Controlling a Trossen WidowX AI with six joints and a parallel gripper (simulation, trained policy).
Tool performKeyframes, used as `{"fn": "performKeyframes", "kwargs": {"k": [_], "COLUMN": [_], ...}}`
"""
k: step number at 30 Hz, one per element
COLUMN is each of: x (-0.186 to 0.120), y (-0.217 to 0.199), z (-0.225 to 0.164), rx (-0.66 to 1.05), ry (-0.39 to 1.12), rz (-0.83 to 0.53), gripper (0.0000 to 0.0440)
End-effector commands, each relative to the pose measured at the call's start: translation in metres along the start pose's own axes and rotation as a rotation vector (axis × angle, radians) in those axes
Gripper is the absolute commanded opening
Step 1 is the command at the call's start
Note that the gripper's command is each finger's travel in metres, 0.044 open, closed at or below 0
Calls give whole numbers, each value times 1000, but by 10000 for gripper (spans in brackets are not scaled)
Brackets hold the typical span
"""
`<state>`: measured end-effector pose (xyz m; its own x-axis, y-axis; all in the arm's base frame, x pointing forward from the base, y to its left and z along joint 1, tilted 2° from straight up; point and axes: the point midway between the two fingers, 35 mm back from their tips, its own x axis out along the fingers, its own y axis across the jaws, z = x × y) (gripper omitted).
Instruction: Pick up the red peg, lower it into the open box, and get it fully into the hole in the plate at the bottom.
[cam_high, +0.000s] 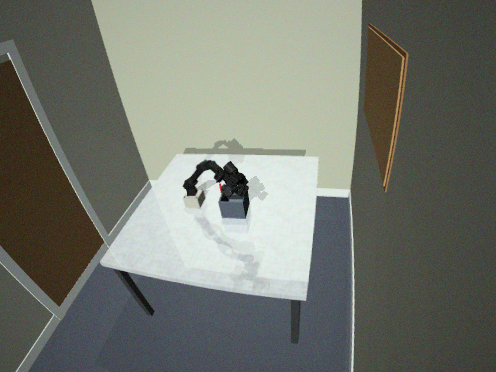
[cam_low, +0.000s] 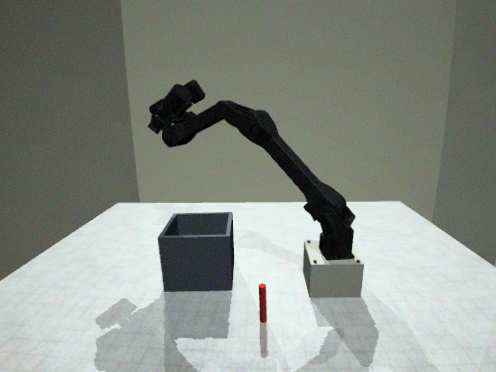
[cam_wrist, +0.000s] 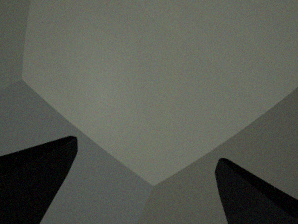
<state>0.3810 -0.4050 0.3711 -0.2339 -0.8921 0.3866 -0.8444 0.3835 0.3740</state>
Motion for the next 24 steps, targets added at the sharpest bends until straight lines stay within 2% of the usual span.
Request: {"fn": "performKeyframes", "kwargs": {"k": [1, 2, 9, 17, 24], "x": [-1, -4, -45, -116, -182], "y": [-3, -6, -29, -32, -21], "z": [-1, -3, -39, -101, -140], "rx": [-16, -33, -85, -76, -81], "ry": [4, 9, 78, 204, 309], "rz": [-11, -27, -192, -441, -664], "gripper": [424, 440, 440, 440, 440]}}
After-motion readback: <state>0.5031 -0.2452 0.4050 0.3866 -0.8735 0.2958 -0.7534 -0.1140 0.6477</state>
